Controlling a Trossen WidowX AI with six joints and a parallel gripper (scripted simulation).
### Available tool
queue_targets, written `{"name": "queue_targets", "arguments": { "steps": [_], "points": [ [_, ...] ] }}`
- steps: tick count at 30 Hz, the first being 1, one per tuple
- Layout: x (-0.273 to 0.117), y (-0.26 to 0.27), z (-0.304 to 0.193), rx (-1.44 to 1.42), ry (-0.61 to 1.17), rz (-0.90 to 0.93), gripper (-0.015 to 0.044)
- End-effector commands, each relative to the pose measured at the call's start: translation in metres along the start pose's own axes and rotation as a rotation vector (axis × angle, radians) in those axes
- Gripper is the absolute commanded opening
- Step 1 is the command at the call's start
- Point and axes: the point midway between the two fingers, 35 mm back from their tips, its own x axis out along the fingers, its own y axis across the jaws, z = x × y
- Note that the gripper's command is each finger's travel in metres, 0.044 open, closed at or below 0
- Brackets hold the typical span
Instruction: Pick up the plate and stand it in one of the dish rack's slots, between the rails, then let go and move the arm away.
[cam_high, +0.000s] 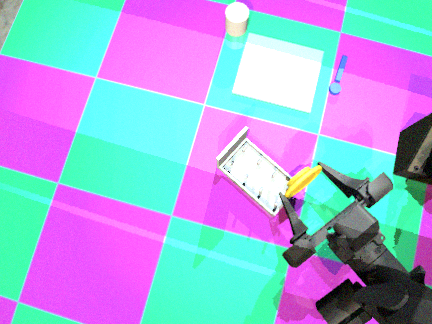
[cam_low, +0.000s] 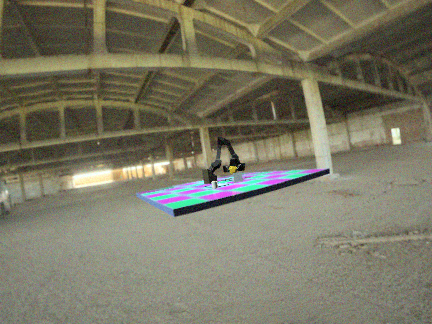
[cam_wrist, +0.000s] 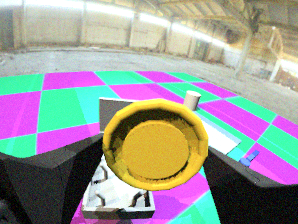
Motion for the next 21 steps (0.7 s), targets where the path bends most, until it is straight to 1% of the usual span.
{"name": "queue_targets", "arguments": {
  "steps": [1, 8, 21],
  "points": [
    [-0.005, 0.003, 0.0, 0.007, -0.037, 0.069, 0.0],
    [-0.016, 0.008, -0.002, 0.021, -0.086, 0.184, 0.0],
    [-0.011, 0.01, -0.009, 0.019, -0.085, 0.185, 0.0]
  ]
}}
